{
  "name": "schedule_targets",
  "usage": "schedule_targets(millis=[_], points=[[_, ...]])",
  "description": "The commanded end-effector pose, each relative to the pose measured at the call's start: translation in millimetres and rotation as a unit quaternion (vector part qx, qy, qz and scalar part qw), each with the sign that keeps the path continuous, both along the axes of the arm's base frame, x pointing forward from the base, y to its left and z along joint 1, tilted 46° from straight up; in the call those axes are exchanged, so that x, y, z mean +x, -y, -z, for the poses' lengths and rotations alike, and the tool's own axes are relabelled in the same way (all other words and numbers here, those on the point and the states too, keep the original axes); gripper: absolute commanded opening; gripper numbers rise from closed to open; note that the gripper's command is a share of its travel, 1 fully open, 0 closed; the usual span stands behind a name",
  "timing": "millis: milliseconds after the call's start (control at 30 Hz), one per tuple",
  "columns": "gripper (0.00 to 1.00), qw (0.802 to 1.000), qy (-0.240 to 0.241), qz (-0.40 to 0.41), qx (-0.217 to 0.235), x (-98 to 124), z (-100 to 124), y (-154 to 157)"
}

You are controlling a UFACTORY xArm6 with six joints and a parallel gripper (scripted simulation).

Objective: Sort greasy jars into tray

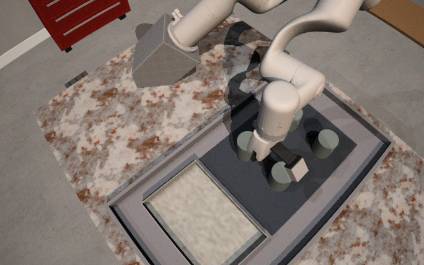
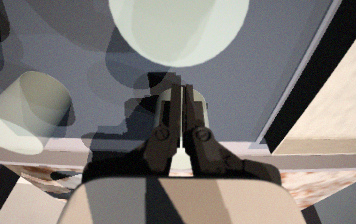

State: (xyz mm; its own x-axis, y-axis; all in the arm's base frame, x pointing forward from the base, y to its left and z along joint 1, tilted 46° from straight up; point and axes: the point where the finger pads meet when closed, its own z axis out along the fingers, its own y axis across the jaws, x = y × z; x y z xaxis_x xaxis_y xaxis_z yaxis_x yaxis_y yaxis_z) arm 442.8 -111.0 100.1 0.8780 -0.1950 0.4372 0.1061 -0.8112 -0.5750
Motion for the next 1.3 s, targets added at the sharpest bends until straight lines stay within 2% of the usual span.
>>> schedule_targets(millis=[0, 1267], points=[[0.00, 1.000, 0.001, 0.001, -0.001, 0.4, -0.4, 0.7], [0.00, 1.000, 0.001, 0.001, -0.001, -3.5, 1.6, -0.2]])
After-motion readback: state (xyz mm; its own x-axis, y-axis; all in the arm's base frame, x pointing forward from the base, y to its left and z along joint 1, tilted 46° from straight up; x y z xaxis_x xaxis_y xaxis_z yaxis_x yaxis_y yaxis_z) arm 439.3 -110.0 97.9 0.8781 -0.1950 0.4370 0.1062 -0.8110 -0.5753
